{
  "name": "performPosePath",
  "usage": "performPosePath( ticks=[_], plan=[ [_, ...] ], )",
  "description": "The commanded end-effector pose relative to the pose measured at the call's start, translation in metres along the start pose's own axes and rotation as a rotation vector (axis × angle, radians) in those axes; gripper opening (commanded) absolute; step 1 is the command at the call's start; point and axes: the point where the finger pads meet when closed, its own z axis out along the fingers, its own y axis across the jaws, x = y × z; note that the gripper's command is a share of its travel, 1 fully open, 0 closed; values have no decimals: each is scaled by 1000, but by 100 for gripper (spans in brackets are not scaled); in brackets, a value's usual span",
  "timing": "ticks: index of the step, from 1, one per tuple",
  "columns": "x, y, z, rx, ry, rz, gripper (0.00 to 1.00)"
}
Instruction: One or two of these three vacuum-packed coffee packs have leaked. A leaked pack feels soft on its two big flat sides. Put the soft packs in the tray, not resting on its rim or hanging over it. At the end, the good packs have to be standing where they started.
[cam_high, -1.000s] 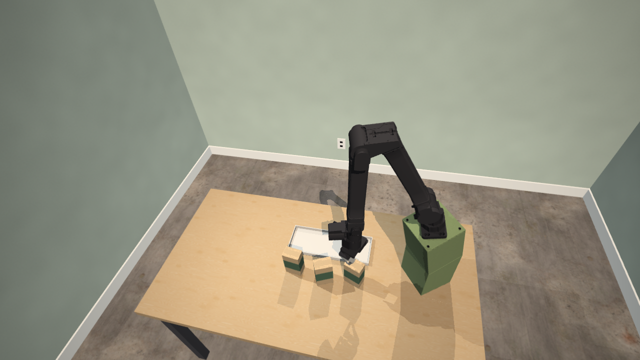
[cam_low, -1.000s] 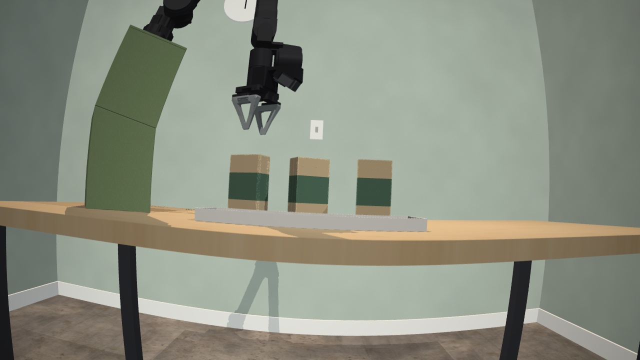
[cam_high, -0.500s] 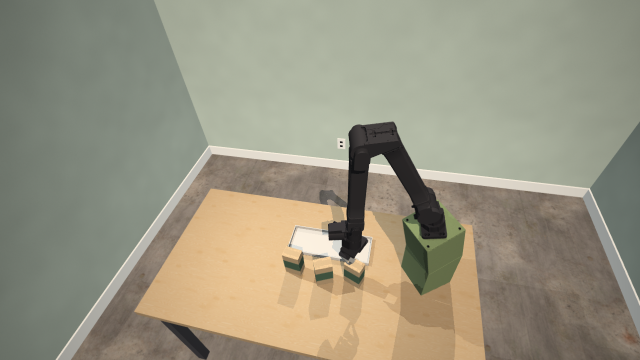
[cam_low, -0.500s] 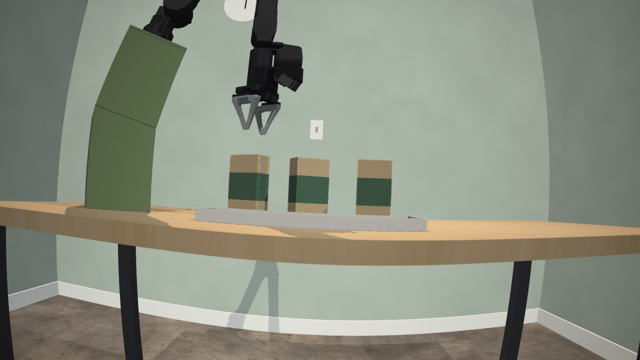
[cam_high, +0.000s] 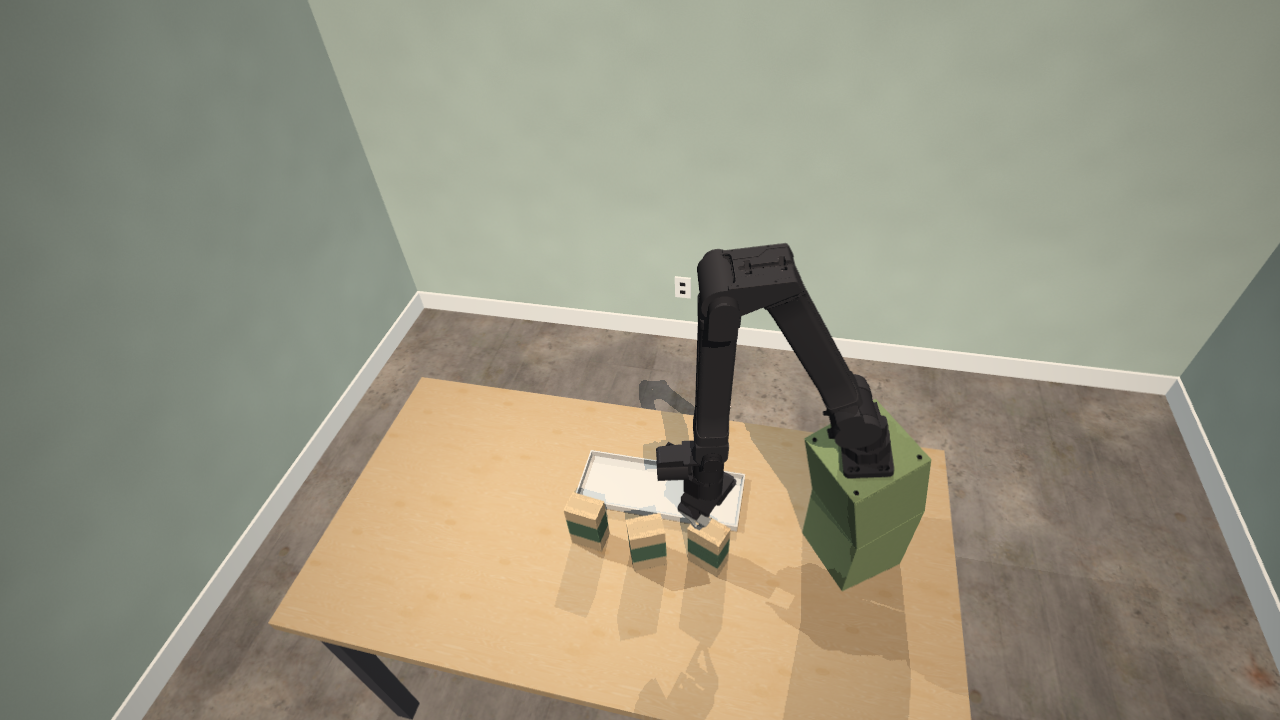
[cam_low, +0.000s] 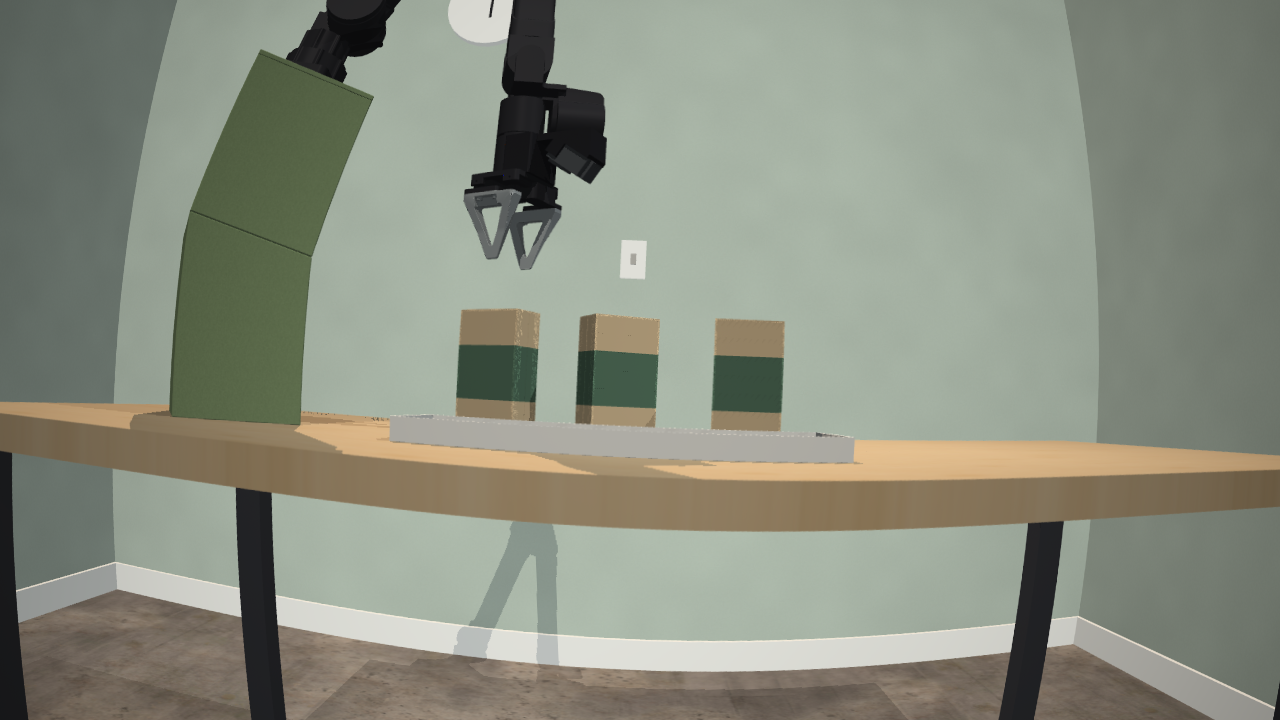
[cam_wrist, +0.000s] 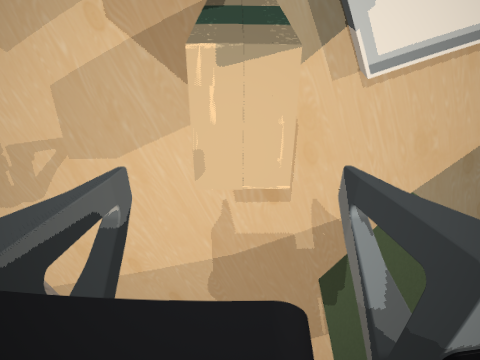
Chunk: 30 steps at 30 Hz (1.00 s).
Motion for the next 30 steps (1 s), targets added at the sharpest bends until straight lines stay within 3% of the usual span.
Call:
performPosePath(
  ticks=[1,5,9,14,23,30],
  plan=[
    [4,-5,6,9,16,-1,79],
    [-7,-1,7,13,21,-59,79],
    [-44,21,10,7,19,-297,79],
    [-60,31,10,6,18,-401,79],
    [-116,64,7,1,12,-777,79],
    [-113,65,8,3,23,-811,79]
  ],
)
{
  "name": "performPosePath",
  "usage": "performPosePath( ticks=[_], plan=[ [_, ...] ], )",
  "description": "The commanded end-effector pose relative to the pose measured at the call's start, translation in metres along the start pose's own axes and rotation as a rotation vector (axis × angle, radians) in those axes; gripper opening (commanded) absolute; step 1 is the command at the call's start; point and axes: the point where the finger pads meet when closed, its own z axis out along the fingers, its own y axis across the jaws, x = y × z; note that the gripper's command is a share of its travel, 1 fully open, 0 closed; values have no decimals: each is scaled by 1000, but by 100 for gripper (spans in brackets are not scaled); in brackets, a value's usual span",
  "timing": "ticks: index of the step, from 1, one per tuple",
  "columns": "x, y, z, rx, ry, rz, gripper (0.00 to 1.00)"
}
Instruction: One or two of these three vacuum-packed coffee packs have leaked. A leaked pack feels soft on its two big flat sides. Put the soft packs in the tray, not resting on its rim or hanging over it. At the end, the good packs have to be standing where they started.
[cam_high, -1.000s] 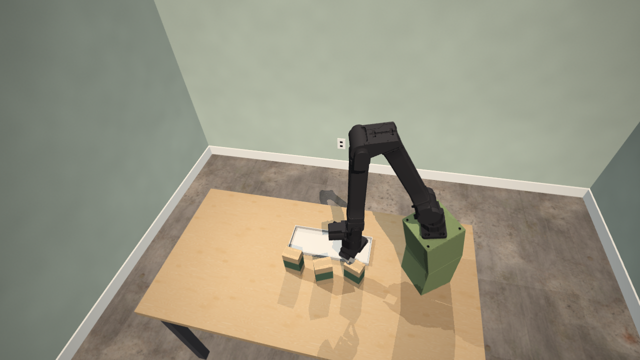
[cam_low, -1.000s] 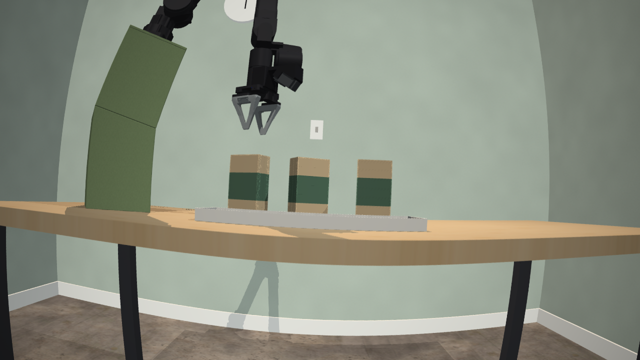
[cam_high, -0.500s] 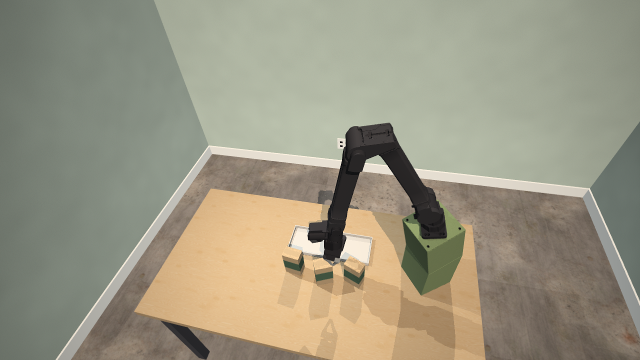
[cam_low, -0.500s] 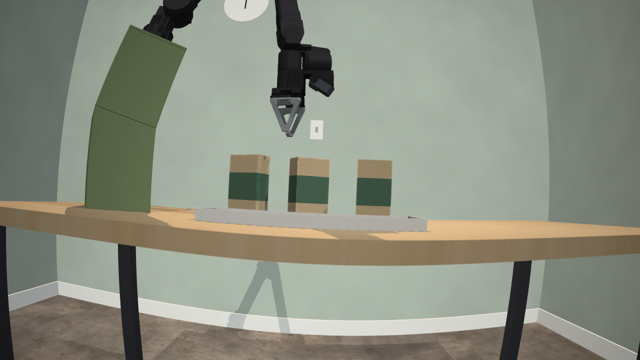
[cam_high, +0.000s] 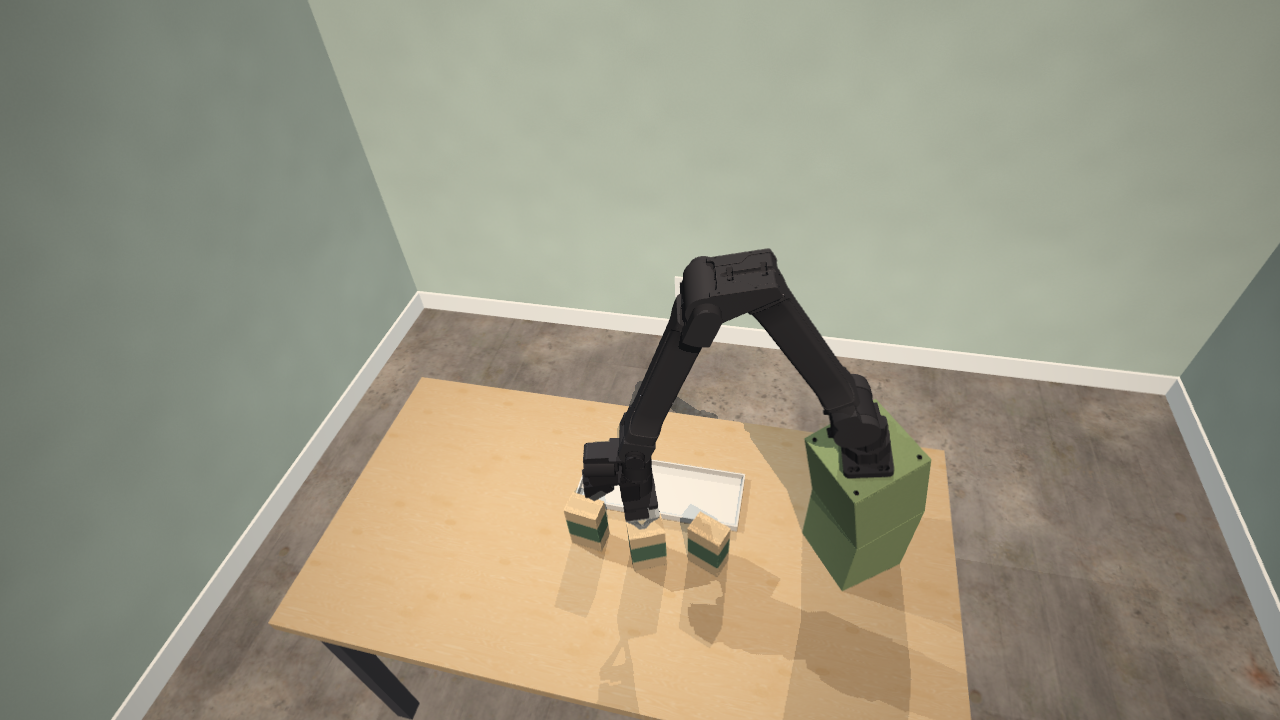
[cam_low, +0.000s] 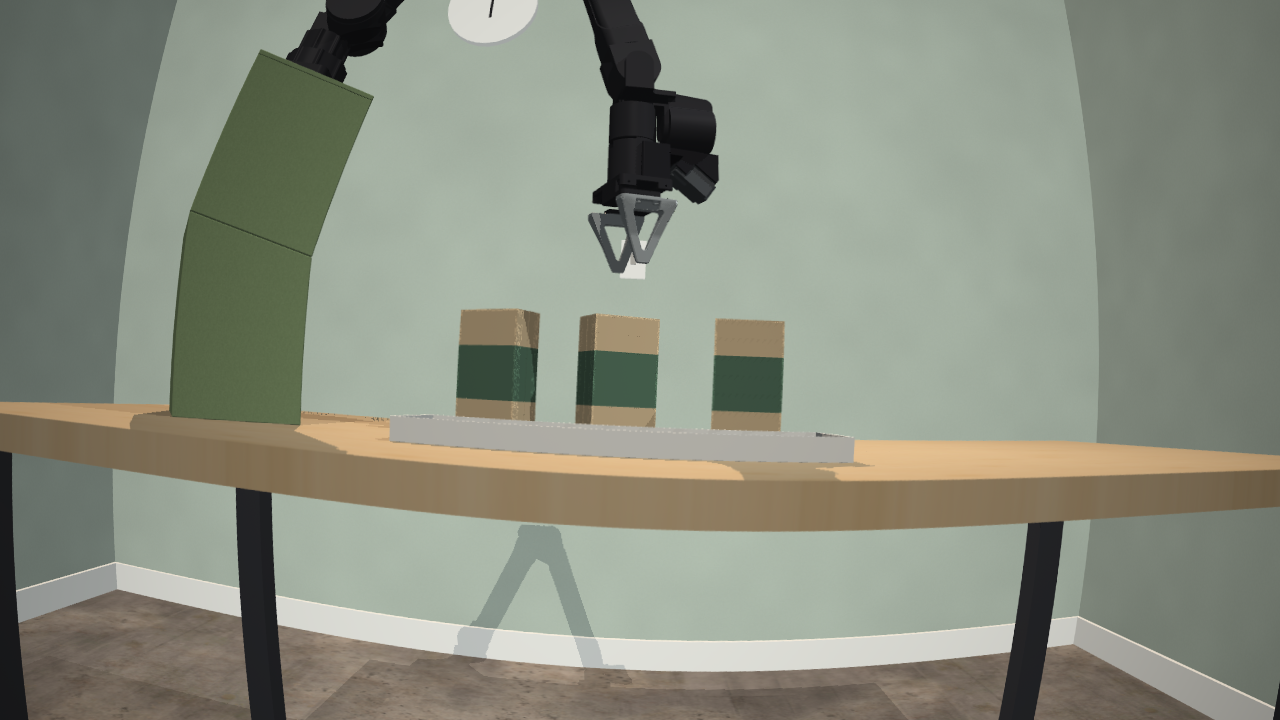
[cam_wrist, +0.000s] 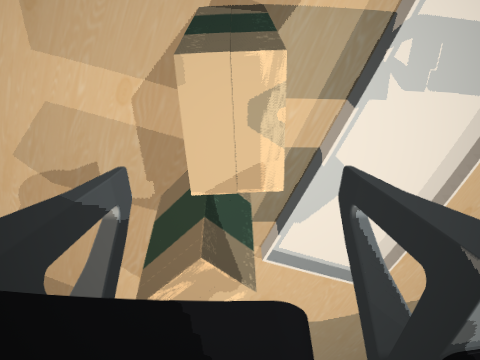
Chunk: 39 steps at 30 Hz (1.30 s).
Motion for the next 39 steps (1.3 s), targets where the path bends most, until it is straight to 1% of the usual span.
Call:
performPosePath(
  ticks=[1,2,4,39],
  plan=[
    [9,-2,10,-9,38,-46,79],
    [16,-1,11,-11,50,-45,79],
    [14,-2,11,-10,43,-45,79],
    [14,-2,11,-9,41,-42,79]
  ],
)
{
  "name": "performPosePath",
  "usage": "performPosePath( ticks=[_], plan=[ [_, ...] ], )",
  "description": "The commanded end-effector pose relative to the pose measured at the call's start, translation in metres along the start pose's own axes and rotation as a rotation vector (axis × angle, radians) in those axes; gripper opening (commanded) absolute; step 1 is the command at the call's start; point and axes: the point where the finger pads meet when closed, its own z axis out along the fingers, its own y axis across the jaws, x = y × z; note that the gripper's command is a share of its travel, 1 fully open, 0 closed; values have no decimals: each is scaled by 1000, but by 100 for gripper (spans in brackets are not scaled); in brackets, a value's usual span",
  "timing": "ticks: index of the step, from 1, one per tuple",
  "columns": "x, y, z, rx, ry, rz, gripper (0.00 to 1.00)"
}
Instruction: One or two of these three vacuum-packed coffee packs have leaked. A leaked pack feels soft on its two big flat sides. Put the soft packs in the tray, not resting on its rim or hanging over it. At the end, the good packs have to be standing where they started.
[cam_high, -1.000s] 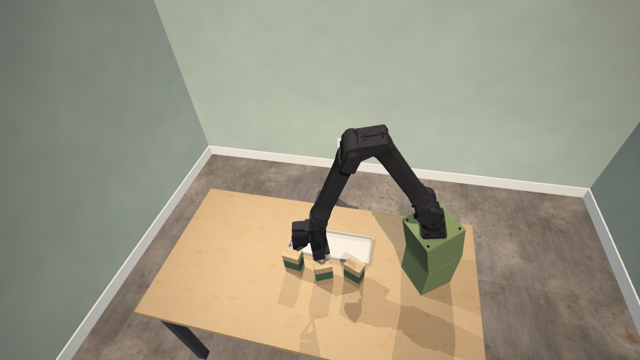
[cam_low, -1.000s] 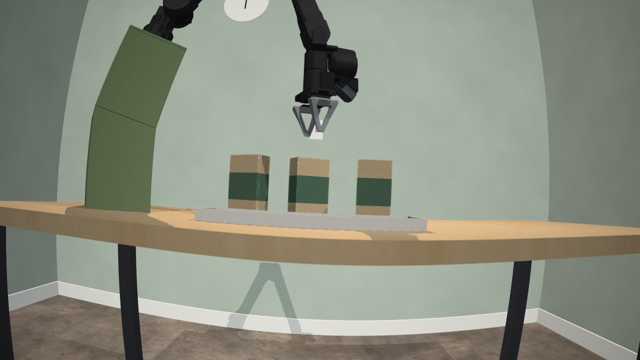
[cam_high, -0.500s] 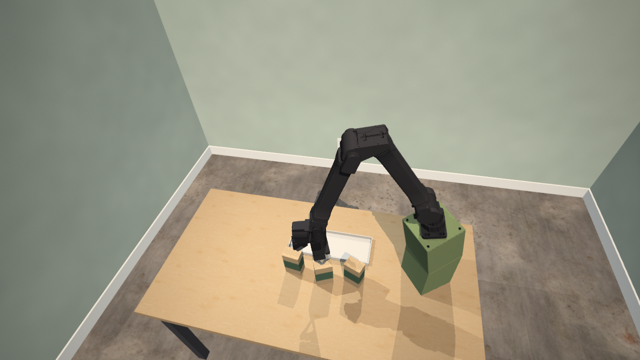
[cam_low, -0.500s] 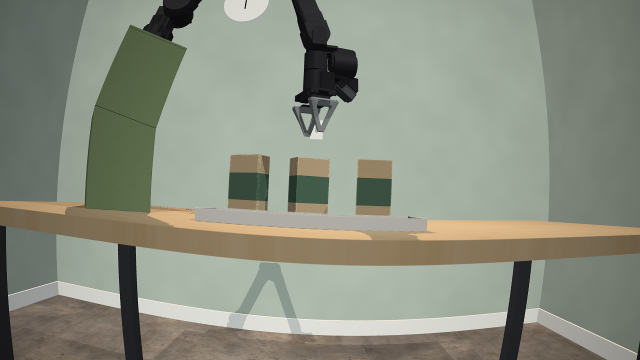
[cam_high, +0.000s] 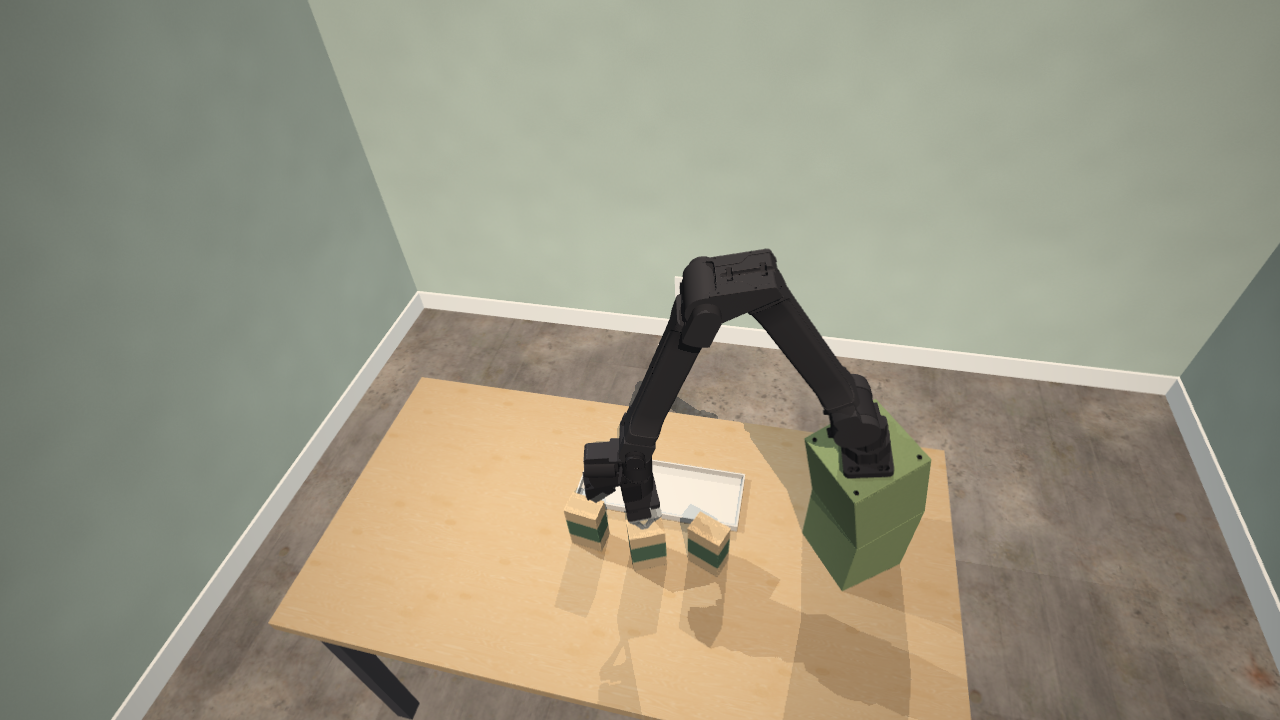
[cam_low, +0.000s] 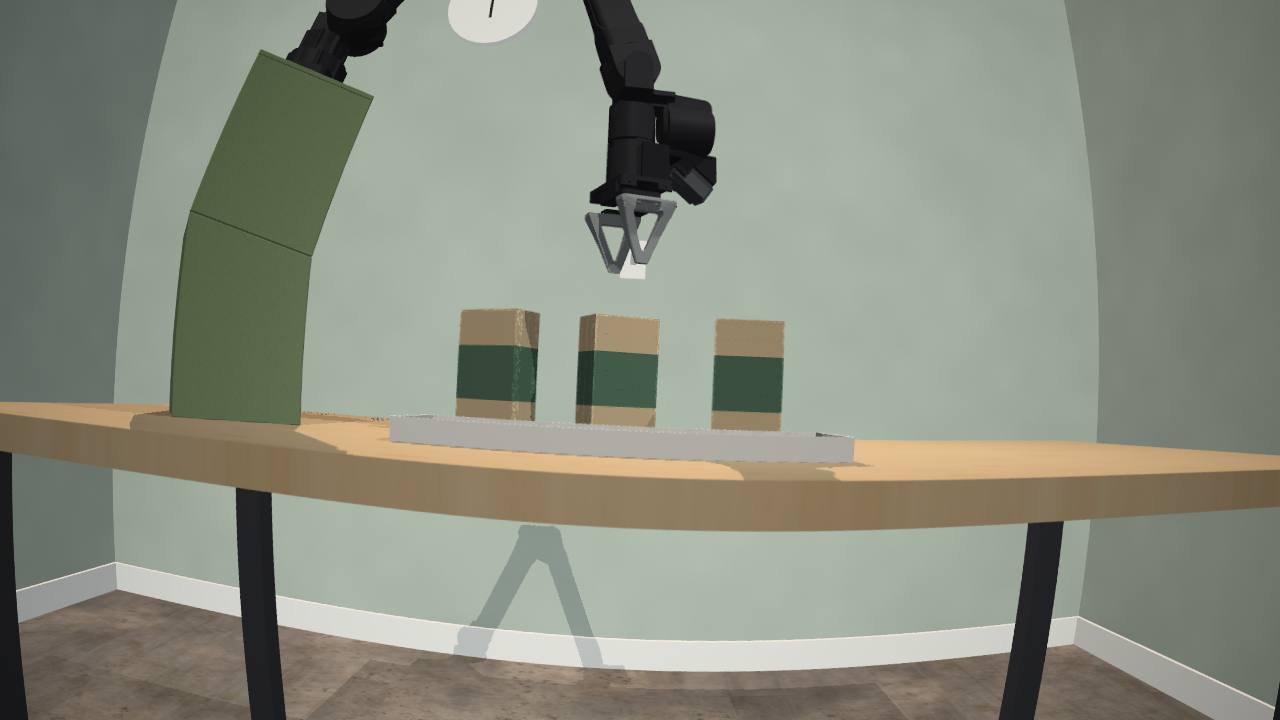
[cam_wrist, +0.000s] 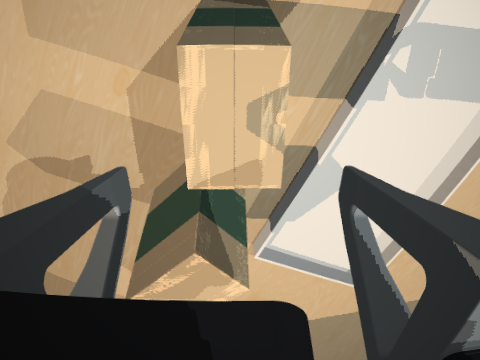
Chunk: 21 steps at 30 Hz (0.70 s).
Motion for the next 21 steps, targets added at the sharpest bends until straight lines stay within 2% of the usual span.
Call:
performPosePath(
  ticks=[1,4,11,21],
  plan=[
    [9,-2,11,-7,24,0,79],
    [-6,-2,17,-2,-5,-4,79],
    [-4,3,47,-4,-1,-2,79],
    [-3,2,49,-4,4,-3,79]
  ],
)
